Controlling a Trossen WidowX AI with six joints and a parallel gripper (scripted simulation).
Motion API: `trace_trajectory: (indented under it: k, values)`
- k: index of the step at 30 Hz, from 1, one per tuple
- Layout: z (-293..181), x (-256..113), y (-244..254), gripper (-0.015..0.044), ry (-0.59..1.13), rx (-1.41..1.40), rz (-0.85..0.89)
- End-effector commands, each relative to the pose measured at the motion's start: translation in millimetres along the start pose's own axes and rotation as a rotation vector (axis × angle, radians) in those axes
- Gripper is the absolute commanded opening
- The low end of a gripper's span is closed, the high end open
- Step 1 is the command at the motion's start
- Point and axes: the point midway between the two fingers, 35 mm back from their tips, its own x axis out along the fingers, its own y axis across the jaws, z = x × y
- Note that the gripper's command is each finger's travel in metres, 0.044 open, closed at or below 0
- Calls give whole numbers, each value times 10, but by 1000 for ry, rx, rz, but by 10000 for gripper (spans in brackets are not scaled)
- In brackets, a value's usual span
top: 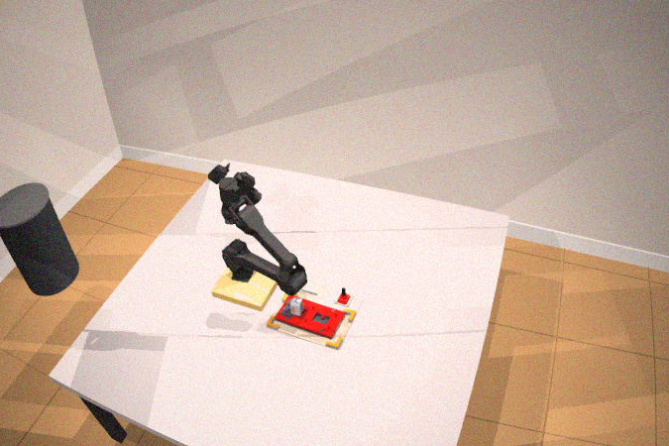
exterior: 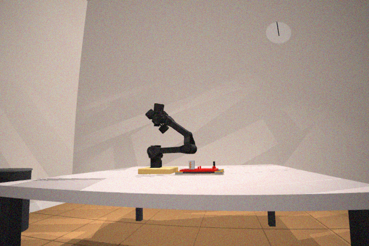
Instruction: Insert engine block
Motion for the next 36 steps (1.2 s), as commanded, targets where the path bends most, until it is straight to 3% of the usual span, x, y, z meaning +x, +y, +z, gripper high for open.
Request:
trace_trajectory:
  k: [1,13,36]
  values:
    - [0,0,0,426,0,0,0]
    - [77,81,-120,440,-69,-159,-174]
    - [506,201,-805,440,-38,-540,-838]
